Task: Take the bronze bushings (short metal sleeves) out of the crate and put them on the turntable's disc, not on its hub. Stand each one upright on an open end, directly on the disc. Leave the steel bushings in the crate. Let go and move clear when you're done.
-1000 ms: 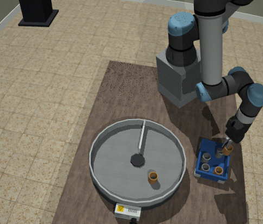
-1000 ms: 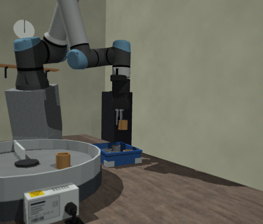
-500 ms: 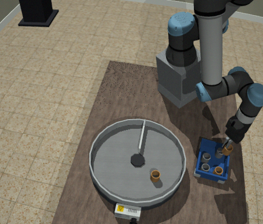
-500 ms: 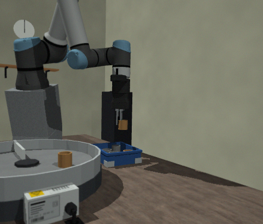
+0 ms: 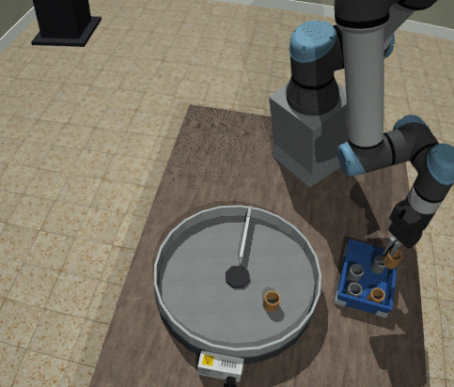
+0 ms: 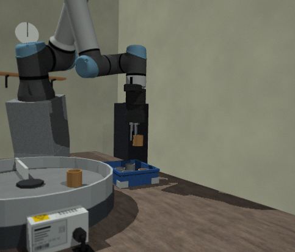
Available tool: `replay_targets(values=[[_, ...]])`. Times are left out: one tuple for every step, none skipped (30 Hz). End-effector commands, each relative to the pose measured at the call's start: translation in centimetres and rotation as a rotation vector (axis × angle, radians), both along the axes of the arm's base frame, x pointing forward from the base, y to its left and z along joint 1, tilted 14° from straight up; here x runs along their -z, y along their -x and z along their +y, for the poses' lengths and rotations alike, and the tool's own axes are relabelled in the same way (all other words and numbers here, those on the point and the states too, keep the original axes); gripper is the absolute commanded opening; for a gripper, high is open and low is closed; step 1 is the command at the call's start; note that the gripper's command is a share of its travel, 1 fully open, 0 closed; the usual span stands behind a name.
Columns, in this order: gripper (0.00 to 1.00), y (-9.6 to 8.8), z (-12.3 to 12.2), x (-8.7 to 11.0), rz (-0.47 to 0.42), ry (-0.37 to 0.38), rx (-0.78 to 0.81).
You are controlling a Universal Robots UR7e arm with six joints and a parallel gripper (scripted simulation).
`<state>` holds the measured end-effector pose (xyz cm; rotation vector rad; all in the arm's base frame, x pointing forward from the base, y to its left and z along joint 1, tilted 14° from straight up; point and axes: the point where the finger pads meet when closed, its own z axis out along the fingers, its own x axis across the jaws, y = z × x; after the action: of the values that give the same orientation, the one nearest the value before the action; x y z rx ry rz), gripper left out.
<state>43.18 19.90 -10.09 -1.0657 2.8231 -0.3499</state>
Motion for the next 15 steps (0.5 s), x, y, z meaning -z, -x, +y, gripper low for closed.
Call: replay_targets(values=[[0.0,-0.03,0.01,-0.05,-0.001,-0.001,0.0],[0.0,-0.03,-0.01,-0.05,-0.001,-0.001,0.0],[0.0,-0.03,-0.03,-0.06,-0.001,-0.001,0.0],[0.0,-0.03,-0.05,-0.06,-0.001,-0.001,0.0],[0.0,-0.02,-0.08,-0.07,-0.001,-0.001,0.0],[0.0,-0.02,-0.12,-0.07,-0.001,-0.001,0.0],[0.0,-0.01,-0.17,-0.08,-0.001,-0.001,0.0],[0.0,-0.01,-0.23,-0.09,-0.001,-0.001,0.0],[0.0,0.0,-0.29,-0.1,-0.001,-0.001,0.0],[0.0,0.01,-0.37,-0.11,-0.001,-0.001,0.0],[0.0,0.02,-0.45,-0.13,-0.001,-0.001,0.0],[0.0,0.02,-0.45,-0.13,-0.001,-0.001,0.0],[0.0,0.02,-0.45,-0.13,-0.001,-0.001,0.0],[0.0,0.03,-0.55,-0.14,-0.001,-0.001,0.0],[0.0,0.04,-0.65,-0.16,-0.001,-0.001,0.0]])
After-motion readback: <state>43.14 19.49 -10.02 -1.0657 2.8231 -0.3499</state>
